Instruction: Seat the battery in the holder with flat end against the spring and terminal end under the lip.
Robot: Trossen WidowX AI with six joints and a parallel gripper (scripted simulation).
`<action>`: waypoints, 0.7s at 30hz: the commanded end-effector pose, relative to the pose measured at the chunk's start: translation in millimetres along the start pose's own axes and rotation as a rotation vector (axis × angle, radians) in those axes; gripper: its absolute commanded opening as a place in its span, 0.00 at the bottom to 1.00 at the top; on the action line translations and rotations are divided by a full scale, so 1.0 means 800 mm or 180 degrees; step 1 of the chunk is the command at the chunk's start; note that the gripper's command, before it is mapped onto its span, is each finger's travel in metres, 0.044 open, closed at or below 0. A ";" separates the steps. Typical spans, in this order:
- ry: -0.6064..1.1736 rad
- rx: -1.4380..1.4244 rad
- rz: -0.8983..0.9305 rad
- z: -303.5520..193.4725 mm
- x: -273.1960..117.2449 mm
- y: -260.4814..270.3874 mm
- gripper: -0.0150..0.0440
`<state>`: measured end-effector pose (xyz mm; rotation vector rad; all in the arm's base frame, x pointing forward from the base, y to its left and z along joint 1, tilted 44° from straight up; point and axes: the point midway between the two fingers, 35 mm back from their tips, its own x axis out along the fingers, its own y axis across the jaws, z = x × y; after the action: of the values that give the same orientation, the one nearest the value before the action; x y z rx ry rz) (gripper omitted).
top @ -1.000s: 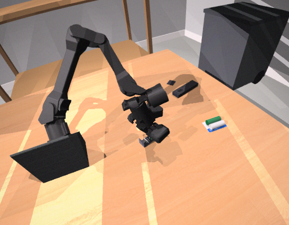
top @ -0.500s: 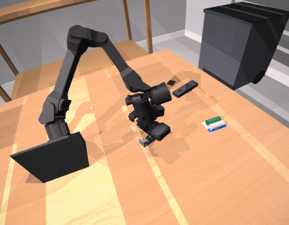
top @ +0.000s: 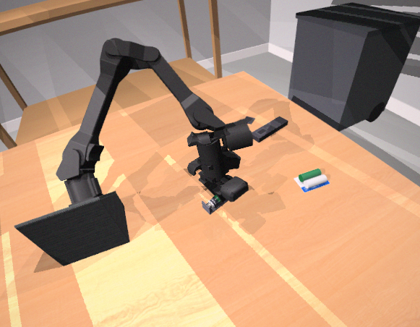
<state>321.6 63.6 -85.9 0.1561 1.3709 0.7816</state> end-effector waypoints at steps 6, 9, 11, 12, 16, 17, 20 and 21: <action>0.0236 0.0002 0.0013 -0.009 0.007 0.007 0.39; 0.0276 0.0002 -0.0001 -0.009 0.007 0.007 0.39; 0.0303 0.0002 -0.0009 -0.008 0.008 0.007 0.39; 0.0310 0.0002 -0.0011 -0.008 0.008 0.007 0.39; 0.0315 0.0002 -0.0015 -0.008 0.008 0.007 0.39; 0.0320 0.0002 -0.0023 -0.008 0.008 0.007 0.39; 0.0323 0.0003 -0.0027 -0.009 0.009 0.007 0.39; 0.0323 0.0003 -0.0027 -0.009 0.009 0.007 0.39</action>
<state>318.8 67.5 -86.9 0.1183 1.4413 0.7882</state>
